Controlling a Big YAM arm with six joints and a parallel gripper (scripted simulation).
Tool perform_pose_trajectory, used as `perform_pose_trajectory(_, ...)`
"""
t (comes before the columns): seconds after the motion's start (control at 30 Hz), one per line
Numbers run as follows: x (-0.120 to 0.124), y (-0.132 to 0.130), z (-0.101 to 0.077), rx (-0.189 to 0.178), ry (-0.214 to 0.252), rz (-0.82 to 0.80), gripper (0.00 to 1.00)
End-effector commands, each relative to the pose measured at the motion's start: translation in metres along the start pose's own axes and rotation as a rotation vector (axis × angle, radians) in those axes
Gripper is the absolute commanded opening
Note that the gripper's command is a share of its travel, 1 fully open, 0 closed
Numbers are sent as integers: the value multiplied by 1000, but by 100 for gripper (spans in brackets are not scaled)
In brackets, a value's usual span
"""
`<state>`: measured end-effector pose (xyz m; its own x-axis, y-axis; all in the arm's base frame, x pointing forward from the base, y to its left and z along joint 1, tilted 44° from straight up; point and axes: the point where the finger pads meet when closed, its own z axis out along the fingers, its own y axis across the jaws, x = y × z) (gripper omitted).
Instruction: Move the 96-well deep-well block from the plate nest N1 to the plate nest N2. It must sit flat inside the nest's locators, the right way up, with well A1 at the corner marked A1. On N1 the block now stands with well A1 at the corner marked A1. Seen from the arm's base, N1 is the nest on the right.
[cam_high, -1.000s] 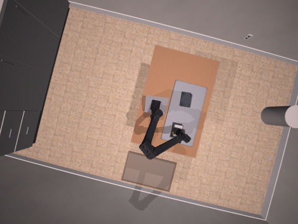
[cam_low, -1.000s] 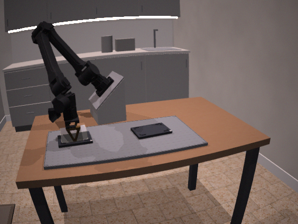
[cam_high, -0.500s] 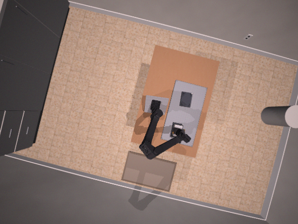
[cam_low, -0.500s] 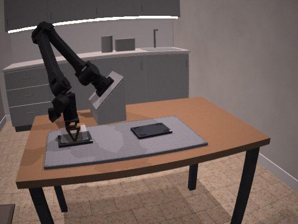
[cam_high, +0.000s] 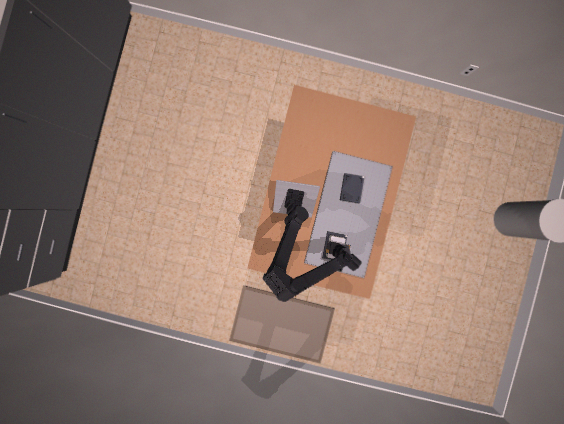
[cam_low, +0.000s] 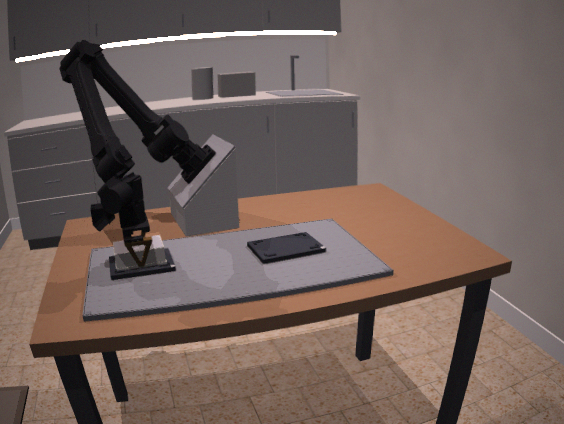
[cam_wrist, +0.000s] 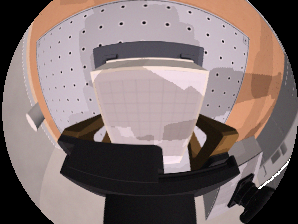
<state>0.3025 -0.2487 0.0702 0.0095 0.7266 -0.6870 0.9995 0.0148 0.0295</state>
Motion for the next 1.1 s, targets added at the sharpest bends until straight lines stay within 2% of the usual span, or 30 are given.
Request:
perform_pose_trajectory(0.0,-8,13,-18,-40,-19,14,0)
perform_pose_trajectory(1.07,-10,14,-70,-47,-19,21,0)
